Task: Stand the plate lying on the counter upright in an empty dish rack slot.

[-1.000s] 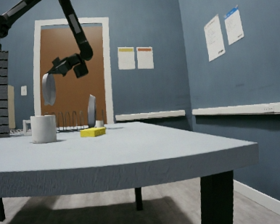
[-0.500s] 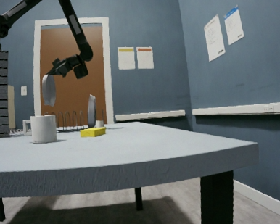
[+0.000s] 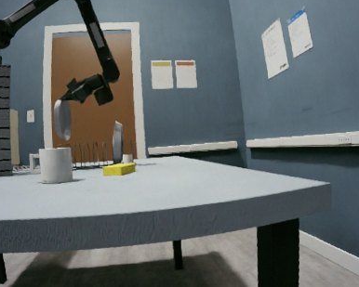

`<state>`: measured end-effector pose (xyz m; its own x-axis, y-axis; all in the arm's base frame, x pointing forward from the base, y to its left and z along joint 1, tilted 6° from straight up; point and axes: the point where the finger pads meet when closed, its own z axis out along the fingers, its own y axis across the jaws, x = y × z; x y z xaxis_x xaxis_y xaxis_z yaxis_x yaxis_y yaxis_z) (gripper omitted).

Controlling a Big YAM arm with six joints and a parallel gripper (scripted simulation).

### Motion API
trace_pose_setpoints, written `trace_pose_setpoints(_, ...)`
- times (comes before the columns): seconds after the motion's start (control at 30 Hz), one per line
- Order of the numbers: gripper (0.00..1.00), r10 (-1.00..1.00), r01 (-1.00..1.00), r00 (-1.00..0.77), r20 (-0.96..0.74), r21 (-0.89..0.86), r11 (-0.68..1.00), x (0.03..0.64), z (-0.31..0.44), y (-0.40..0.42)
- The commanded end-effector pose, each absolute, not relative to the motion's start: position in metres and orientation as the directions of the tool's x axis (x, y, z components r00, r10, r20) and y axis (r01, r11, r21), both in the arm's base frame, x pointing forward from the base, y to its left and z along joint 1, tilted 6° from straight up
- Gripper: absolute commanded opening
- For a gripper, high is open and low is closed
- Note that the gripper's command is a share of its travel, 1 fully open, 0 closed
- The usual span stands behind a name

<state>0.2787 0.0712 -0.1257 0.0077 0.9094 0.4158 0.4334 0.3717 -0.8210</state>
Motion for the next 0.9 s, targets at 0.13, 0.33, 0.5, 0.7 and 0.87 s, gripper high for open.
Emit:
trace_pose_setpoints(0.13, 0.00, 0.904, 0.431, 0.016, 0.427, -0.819, 0.379, 0.279, -0.135, 0.067)
trace_pose_setpoints(0.33, 0.00, 0.903, 0.448, 0.006, 0.429, -0.809, 0.381, 0.286, -0.129, 0.068)
trace_pose_setpoints(0.5, 0.00, 0.904, 0.447, 0.007, 0.428, -0.810, 0.381, 0.285, -0.128, 0.068)
trace_pose_setpoints(0.7, 0.00, 0.904, 0.446, 0.007, 0.428, -0.810, 0.380, 0.285, -0.130, 0.068)
trace_pose_setpoints(0.87, 0.00, 0.904, 0.439, 0.012, 0.428, -0.815, 0.379, 0.283, -0.139, 0.067)
